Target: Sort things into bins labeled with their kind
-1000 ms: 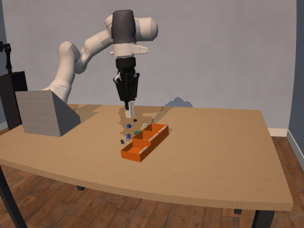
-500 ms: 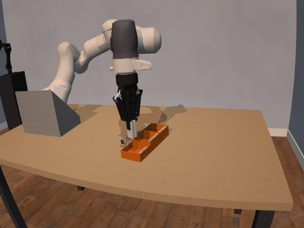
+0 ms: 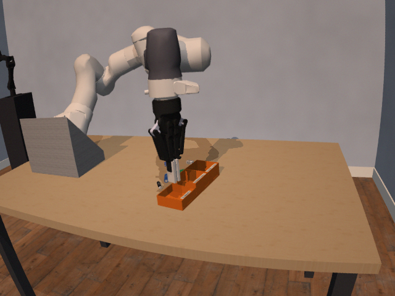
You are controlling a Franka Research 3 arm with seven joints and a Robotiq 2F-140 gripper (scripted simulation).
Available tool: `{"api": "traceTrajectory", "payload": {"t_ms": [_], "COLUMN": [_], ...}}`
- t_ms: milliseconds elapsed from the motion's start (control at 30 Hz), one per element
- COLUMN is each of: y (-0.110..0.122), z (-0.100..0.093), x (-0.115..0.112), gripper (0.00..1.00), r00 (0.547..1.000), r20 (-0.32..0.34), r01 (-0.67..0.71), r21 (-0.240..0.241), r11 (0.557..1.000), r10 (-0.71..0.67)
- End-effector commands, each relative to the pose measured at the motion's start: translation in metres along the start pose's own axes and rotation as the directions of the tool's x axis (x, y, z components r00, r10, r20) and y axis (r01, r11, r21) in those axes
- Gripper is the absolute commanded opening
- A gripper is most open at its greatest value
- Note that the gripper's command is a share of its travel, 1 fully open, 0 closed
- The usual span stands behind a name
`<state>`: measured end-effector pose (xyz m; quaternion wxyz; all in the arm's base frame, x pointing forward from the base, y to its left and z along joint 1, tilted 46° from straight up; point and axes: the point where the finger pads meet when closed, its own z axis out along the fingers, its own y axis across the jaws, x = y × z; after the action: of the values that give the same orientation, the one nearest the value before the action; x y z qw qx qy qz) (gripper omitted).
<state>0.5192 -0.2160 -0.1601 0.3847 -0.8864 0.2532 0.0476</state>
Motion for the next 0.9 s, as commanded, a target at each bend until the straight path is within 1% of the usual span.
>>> {"api": "traceTrajectory", "payload": {"t_ms": [0, 133, 200, 567, 867], "y": [0.000, 0.000, 0.000, 0.000, 0.000], "z": [0.012, 0.023, 0.023, 0.052, 0.053], "x": [0.000, 0.000, 0.000, 0.000, 0.000], "gripper": [0.05, 0.05, 0.05, 0.05, 0.05], "r00": [1.000, 1.000, 1.000, 1.000, 1.000], "r20": [-0.001, -0.001, -0.001, -0.001, -0.001], "r01": [-0.016, -0.016, -0.016, -0.016, -0.016], "r21": [0.002, 0.002, 0.002, 0.002, 0.002], "r11": [1.000, 1.000, 1.000, 1.000, 1.000], "r10": [0.016, 0.016, 0.016, 0.016, 0.016]}}
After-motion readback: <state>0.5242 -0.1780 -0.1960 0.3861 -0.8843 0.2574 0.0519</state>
